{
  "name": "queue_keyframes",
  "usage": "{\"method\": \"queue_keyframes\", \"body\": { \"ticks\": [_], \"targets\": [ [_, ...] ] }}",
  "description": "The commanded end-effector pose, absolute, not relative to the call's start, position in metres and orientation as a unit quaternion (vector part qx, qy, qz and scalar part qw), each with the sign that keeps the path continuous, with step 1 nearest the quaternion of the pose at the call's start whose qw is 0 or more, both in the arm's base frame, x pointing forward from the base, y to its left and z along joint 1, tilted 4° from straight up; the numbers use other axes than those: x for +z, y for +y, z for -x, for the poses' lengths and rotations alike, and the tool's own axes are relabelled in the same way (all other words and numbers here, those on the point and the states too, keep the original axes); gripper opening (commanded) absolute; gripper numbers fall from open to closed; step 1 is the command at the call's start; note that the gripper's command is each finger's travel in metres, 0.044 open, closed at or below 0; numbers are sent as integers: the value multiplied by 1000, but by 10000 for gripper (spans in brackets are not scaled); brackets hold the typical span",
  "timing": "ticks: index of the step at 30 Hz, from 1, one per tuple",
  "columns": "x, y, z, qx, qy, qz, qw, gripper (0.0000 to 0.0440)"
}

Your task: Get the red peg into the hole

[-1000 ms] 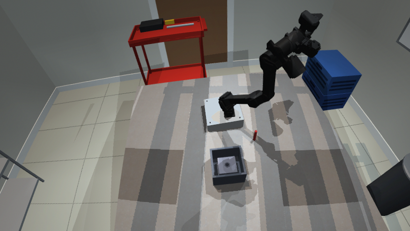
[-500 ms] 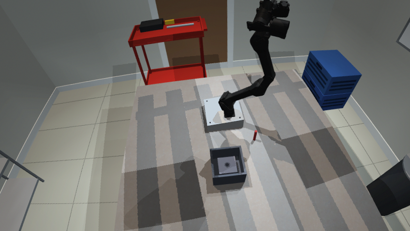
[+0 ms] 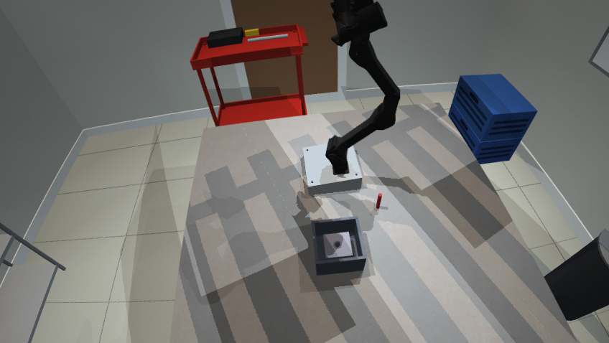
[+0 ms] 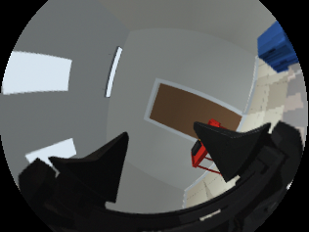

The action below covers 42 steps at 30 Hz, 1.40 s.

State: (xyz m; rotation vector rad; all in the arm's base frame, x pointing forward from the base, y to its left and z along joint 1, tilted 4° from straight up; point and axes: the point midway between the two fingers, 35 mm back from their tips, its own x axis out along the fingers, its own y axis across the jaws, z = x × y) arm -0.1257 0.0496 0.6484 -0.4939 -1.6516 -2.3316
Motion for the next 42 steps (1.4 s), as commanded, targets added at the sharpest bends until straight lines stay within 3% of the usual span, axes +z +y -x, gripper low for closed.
{"method": "queue_keyframes", "body": {
  "ticks": [1,22,42],
  "targets": [
    [641,11,133,-816,-540,138,154,440],
    [550,-181,89,-858,-336,-51,386,440],
    [437,-251,-35,-788,-87,-164,587,440]
  ]
}}
